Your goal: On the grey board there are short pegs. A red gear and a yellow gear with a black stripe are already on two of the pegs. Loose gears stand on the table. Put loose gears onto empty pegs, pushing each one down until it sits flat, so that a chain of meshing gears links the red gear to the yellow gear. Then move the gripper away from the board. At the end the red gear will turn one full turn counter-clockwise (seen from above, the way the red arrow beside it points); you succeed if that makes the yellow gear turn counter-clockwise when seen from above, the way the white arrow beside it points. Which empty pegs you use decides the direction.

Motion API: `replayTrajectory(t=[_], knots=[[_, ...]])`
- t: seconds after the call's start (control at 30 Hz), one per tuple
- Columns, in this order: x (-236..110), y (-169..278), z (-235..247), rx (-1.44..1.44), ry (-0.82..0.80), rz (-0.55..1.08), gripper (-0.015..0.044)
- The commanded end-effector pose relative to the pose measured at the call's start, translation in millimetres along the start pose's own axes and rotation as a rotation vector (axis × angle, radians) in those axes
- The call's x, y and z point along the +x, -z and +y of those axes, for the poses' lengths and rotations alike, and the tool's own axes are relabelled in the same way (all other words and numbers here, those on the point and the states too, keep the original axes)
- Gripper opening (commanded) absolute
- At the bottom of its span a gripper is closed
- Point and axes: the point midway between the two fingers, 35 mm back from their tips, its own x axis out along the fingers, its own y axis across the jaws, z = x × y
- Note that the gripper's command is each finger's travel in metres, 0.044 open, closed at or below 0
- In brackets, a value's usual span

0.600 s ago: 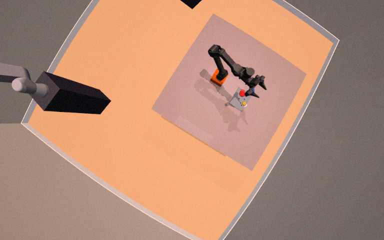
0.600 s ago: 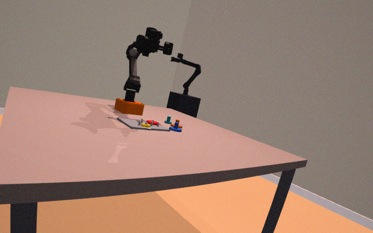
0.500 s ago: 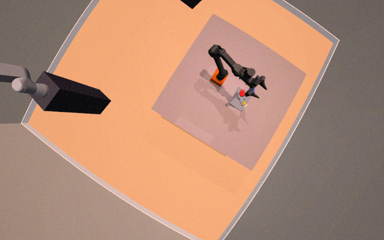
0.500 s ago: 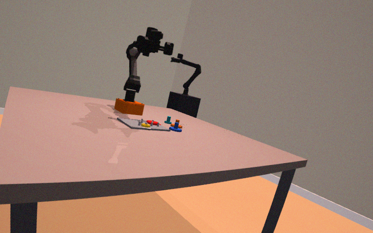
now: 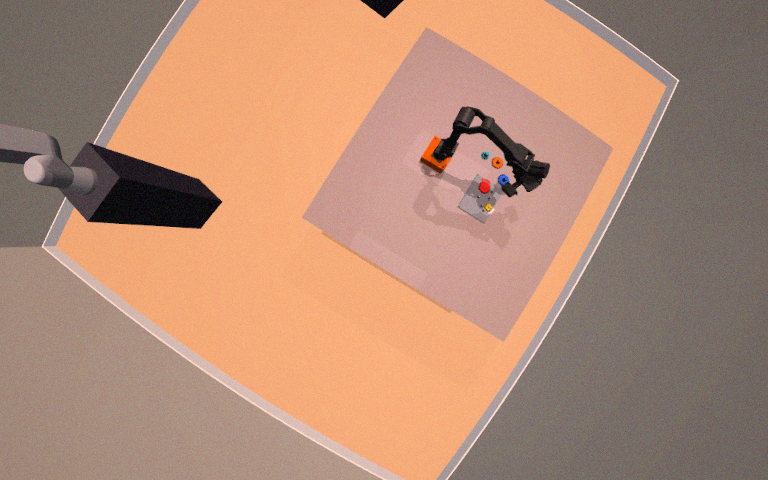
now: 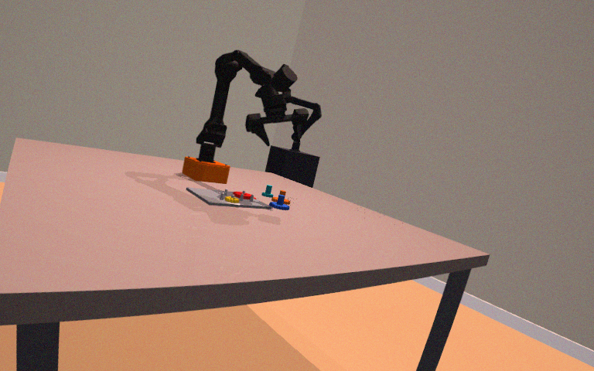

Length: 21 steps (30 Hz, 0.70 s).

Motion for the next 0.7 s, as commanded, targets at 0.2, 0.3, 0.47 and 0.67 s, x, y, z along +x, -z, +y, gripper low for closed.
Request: replayTrajectory(t=[0.2, 0.3, 0.47, 0.67], knots=[[71.1, 105.7, 18.5, 0.152, 0.323, 0.503, 0.044], [78.6, 122.3, 18.0, 0.179, 0.402, 0.571, 0.044], [79.9, 122.1, 17.6, 0.181, 0.407, 0.576, 0.044], [92.1, 129.2, 12.4, 0.181, 0.407, 0.575, 0.044]])
